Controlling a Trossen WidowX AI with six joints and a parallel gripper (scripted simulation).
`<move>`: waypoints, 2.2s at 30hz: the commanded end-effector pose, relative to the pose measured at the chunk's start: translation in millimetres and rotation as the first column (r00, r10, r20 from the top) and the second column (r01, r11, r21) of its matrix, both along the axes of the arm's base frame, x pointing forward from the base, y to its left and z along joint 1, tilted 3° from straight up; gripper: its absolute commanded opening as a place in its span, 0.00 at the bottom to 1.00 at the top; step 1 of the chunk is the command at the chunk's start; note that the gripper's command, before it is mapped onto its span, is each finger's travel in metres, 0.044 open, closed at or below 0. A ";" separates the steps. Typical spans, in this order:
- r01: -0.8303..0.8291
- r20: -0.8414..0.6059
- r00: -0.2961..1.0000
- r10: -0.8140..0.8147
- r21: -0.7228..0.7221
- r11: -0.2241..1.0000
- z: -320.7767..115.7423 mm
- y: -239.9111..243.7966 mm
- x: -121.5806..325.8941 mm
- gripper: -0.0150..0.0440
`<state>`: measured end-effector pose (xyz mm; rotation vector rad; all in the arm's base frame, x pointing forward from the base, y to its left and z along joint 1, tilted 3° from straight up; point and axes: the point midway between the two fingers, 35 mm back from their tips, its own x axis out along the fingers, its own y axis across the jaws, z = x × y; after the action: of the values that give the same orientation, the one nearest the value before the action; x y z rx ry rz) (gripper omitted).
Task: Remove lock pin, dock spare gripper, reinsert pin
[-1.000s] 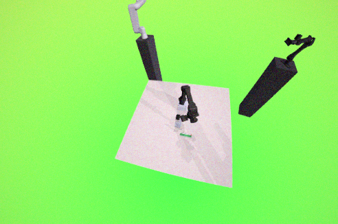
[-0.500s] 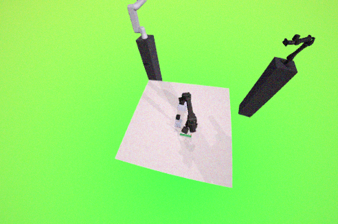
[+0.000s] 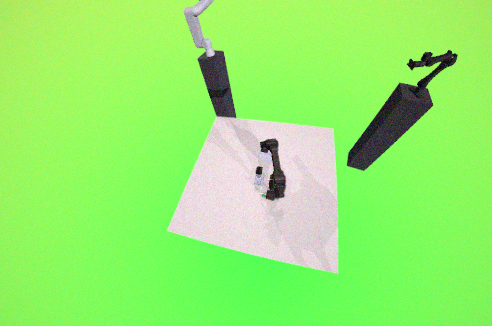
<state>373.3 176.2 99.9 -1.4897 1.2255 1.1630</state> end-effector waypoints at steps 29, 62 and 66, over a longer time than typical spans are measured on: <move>-0.009 -0.006 1.000 0.009 -0.008 1.000 -98.8 9.2 2.4 0.56; -0.009 -0.006 1.000 0.009 -0.007 1.000 -125.8 11.3 2.1 0.25; -0.009 -0.006 1.000 0.009 -0.007 1.000 -125.8 11.4 2.0 0.25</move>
<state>375.2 187.7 -25.5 -1.4996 1.2293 1.1758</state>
